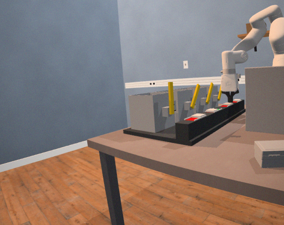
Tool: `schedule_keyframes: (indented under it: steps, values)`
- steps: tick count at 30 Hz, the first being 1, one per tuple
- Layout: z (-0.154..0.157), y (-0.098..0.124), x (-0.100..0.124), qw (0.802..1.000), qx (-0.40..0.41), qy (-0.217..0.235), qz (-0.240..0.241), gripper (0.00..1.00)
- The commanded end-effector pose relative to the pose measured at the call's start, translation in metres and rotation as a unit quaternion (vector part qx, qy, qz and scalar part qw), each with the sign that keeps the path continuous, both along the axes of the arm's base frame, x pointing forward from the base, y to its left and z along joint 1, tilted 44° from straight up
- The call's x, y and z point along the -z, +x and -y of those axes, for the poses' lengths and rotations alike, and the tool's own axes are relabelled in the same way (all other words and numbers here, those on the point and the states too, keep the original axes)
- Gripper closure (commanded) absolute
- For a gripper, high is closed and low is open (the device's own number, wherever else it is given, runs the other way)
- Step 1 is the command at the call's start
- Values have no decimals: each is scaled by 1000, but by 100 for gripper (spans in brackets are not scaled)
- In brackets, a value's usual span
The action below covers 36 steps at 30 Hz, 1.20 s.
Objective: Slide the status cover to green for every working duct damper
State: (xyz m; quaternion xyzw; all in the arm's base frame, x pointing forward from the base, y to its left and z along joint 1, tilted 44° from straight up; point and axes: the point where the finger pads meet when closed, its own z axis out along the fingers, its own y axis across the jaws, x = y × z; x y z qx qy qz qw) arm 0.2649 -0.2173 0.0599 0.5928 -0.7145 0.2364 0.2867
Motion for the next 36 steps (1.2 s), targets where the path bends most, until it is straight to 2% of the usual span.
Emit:
schedule_keyframes:
  steps: [1,36]
  values:
    - [0,1,0,1000,-1,0,1,100]
    - [-9,3,8,1000,-1,0,1,100]
